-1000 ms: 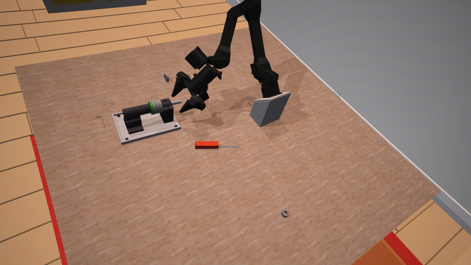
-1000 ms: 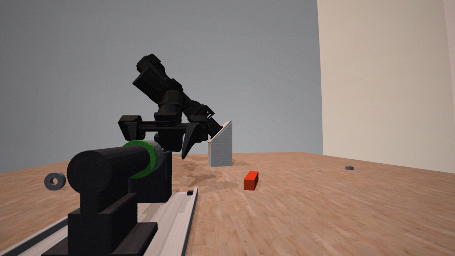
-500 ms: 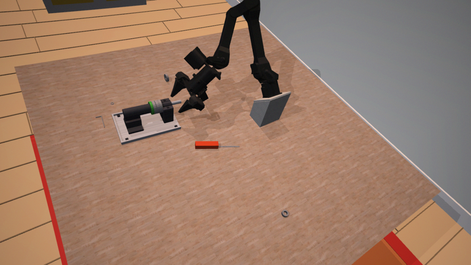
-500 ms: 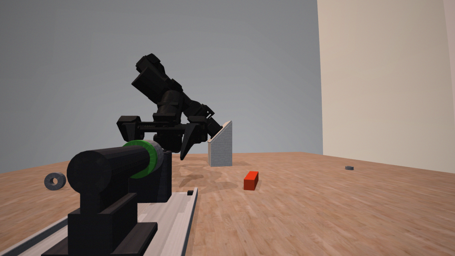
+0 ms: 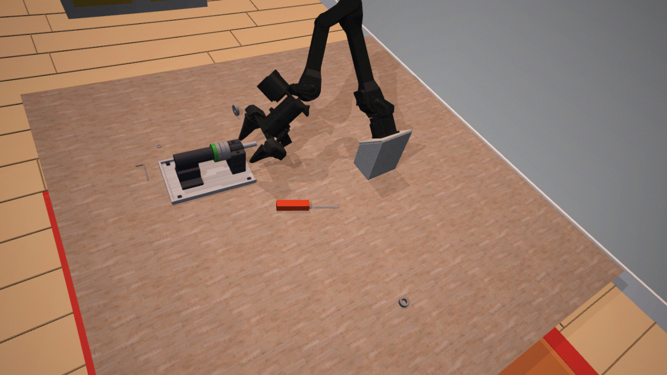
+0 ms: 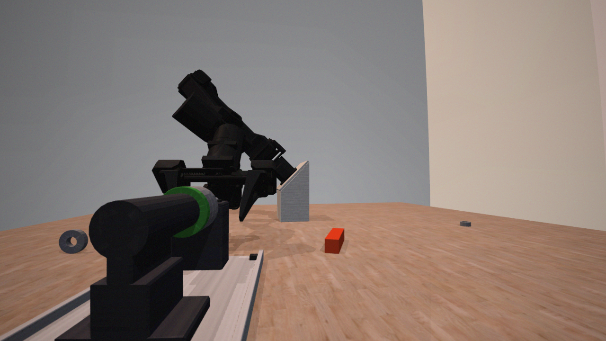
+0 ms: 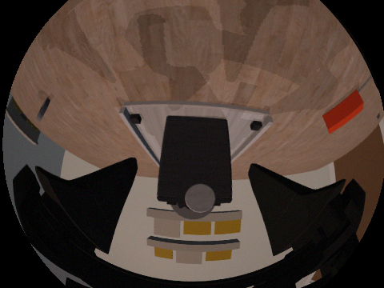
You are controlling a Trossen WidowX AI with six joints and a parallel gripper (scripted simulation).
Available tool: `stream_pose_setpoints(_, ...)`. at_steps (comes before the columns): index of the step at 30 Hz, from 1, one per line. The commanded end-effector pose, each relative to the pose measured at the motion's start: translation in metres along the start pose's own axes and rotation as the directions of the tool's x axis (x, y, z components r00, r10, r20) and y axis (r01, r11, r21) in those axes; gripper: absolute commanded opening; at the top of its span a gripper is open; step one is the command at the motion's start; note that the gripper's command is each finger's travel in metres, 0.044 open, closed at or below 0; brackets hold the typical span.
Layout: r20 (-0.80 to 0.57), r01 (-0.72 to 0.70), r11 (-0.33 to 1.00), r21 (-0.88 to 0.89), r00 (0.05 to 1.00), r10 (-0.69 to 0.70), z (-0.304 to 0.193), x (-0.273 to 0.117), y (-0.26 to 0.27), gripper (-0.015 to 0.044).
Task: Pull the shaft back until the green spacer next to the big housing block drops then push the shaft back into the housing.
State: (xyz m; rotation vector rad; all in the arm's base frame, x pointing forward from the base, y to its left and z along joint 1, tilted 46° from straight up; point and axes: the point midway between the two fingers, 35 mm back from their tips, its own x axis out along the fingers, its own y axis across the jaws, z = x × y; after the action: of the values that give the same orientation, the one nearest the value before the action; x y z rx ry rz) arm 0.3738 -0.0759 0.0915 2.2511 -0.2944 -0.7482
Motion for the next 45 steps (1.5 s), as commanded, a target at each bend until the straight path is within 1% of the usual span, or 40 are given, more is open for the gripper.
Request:
stream_pose_setpoints(1,0.0,0.005,1.0,-0.008,1.0,-0.005,0.0004,0.0012,-0.0015,0.044)
stream_pose_setpoints(9,0.0,0.005,1.0,-0.008,1.0,-0.005,0.0004,0.0012,-0.0015,0.044)
stream_pose_setpoints(24,0.003,0.002,1.0,-0.001,1.0,-0.002,0.0008,0.0007,-0.001,0.0046)
stream_pose_setpoints(31,0.002,0.003,1.0,-0.003,1.0,-0.003,0.0009,0.0006,-0.001,0.0)
stream_pose_setpoints(45,0.001,0.005,1.0,-0.008,1.0,-0.005,0.0076,-0.0059,-0.001,0.0)
